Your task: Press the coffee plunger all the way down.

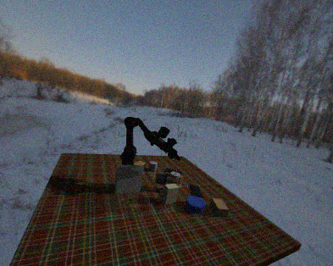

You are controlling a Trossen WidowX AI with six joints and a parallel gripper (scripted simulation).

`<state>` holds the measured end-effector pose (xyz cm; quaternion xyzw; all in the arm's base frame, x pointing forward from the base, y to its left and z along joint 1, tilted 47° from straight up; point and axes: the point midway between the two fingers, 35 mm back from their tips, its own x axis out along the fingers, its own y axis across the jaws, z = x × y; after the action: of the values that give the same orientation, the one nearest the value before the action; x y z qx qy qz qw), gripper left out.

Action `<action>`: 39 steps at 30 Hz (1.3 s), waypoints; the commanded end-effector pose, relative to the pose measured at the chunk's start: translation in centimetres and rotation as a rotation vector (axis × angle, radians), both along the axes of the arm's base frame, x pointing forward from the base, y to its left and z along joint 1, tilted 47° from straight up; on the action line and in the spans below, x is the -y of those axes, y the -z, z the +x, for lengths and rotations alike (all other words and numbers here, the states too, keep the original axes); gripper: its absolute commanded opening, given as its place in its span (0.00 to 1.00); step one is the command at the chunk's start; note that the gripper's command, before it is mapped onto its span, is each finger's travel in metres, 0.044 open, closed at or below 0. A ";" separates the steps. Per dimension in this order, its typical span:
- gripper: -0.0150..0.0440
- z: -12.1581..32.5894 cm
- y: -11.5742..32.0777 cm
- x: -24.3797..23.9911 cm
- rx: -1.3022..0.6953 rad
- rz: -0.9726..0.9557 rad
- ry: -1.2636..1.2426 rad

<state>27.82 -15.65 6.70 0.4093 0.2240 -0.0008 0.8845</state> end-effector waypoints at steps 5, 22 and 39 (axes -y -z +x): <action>1.00 1.1 0.5 -0.2 -0.001 0.005 0.006; 0.51 1.7 0.8 -0.4 0.001 0.006 0.007; 0.45 1.9 1.4 -0.8 -0.001 0.006 0.006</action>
<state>29.67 -15.19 5.85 0.4102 0.2190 -0.0019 0.8853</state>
